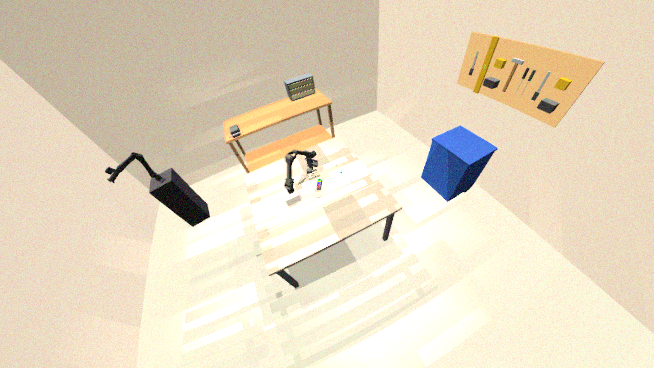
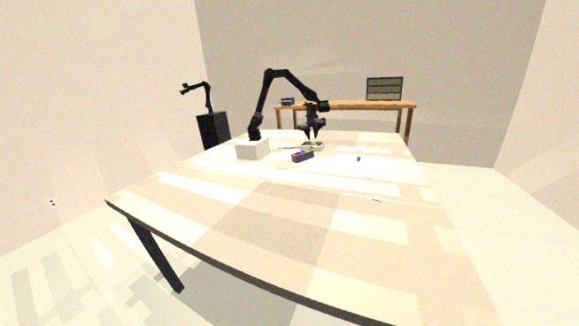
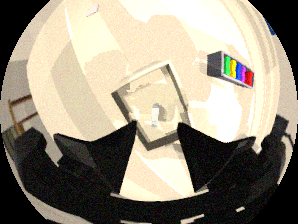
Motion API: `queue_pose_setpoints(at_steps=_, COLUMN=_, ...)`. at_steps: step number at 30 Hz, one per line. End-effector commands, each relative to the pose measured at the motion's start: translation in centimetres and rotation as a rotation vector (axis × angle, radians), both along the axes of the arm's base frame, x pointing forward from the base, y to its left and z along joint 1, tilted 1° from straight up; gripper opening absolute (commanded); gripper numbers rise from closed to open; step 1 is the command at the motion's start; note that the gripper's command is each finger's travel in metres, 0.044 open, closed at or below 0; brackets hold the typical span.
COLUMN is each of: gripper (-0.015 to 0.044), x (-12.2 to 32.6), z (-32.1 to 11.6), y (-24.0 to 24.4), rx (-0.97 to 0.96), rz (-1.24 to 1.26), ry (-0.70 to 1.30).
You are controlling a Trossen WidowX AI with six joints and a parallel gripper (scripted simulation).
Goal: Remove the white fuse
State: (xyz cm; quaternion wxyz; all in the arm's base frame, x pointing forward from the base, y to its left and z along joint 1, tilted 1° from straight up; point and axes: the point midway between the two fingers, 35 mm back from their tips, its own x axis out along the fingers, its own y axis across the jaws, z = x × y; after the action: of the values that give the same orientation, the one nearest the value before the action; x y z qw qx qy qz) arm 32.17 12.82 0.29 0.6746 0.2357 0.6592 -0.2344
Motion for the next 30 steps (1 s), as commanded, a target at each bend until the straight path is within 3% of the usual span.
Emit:
queue_pose_setpoints(at_steps=1, gripper=0.033, x=0.0, z=0.3, y=0.0, rx=0.0, rz=0.0, ry=0.0)
queue_pose_setpoints(at_steps=5, gripper=0.033, x=-0.1, z=3.7, y=0.0, rx=0.001, rz=-0.005, ry=0.002)
queue_pose_setpoints(at_steps=30, gripper=0.033, x=-0.2, z=3.5, y=0.0, rx=-0.001, rz=0.0, ry=0.003)
